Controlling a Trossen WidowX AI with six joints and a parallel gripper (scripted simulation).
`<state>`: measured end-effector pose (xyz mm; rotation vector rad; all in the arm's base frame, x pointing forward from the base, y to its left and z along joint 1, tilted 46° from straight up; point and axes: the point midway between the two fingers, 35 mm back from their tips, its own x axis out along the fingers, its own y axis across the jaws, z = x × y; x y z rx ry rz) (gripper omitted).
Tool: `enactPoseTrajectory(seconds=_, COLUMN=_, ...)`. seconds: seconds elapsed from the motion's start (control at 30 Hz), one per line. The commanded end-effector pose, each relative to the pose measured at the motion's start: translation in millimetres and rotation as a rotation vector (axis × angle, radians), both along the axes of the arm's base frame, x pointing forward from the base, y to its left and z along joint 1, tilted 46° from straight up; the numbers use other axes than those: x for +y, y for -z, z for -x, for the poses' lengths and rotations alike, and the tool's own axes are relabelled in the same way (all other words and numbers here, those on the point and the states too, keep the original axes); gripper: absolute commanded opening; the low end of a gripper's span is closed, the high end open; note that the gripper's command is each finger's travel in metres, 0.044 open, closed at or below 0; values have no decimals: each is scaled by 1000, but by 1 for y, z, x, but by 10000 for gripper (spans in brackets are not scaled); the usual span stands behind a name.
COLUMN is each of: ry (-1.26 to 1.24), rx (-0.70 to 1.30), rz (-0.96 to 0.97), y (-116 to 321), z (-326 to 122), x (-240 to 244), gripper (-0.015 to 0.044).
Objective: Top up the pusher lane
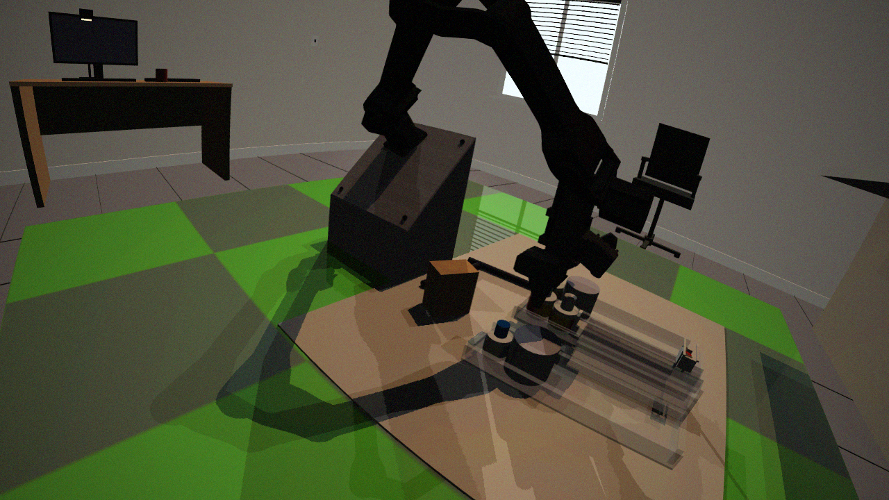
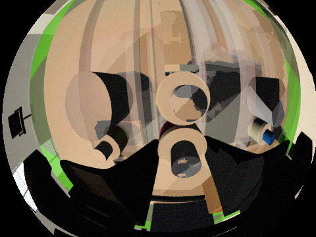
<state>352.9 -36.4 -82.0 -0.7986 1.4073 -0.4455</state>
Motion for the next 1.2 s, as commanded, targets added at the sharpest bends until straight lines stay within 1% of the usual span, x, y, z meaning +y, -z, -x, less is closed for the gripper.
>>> enactPoseTrajectory(seconds=0.0, ry=-4, rx=-15, rz=0, y=0, z=-3, x=0, gripper=0)
enactPoseTrajectory(seconds=1.17, ry=-4, rx=-14, rz=0, y=4, z=0, x=-5, gripper=0)
